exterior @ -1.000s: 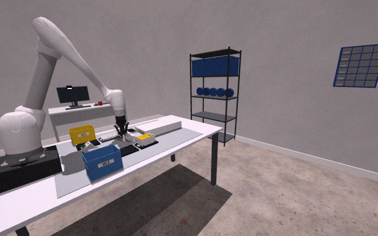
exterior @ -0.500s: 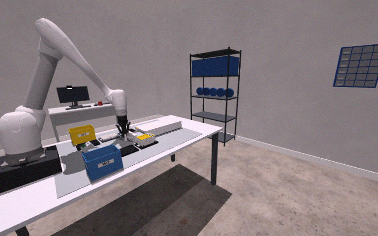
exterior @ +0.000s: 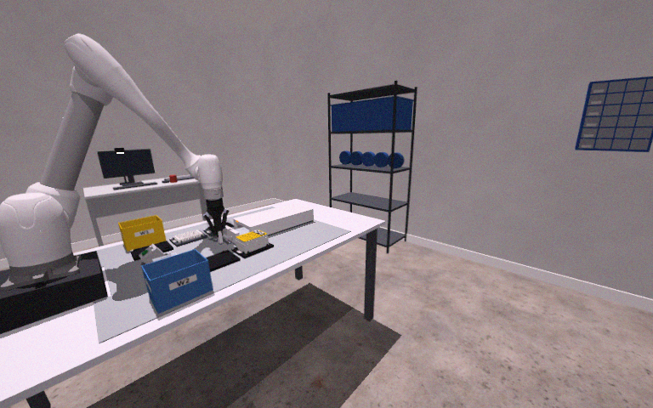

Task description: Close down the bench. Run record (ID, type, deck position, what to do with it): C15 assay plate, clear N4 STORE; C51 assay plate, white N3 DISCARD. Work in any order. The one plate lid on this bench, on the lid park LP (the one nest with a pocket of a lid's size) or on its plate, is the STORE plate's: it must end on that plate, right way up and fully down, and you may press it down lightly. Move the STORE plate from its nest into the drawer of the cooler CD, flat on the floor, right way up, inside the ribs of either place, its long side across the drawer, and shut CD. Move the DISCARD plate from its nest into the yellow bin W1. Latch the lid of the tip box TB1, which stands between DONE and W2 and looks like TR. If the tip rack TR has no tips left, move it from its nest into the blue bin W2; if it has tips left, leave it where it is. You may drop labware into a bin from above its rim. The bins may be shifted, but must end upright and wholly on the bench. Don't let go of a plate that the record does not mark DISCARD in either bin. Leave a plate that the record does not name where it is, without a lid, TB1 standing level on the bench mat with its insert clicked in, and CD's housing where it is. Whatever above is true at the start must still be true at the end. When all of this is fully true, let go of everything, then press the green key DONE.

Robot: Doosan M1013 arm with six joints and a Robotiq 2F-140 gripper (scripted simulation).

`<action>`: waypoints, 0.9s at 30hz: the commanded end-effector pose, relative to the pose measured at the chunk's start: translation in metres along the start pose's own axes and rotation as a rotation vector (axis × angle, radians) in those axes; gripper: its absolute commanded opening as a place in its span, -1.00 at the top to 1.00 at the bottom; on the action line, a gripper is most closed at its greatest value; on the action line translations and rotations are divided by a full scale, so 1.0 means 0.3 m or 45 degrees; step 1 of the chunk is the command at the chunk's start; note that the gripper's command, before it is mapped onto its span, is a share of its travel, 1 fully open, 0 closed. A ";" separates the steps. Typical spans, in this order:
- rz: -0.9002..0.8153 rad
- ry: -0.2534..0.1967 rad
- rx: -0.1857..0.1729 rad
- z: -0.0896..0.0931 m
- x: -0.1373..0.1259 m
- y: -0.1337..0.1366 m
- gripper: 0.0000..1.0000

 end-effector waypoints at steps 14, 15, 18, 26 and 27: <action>0.000 0.000 0.000 0.000 -0.011 0.055 1.00; 0.000 0.000 0.000 0.000 -0.011 0.059 1.00; 0.000 0.000 0.000 0.000 -0.014 0.072 1.00; 0.000 0.000 0.000 0.000 -0.021 0.107 1.00; 0.000 0.000 0.000 0.000 -0.022 0.112 1.00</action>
Point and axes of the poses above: the point where the finger pads meet when closed, its own z axis out along the fingers, its own y axis across the jaws, x = y × z, the point moved 6 cm from there along -z, back along the fingers, and after that the axes turned 11 degrees about -z, right-handed, at the moved point
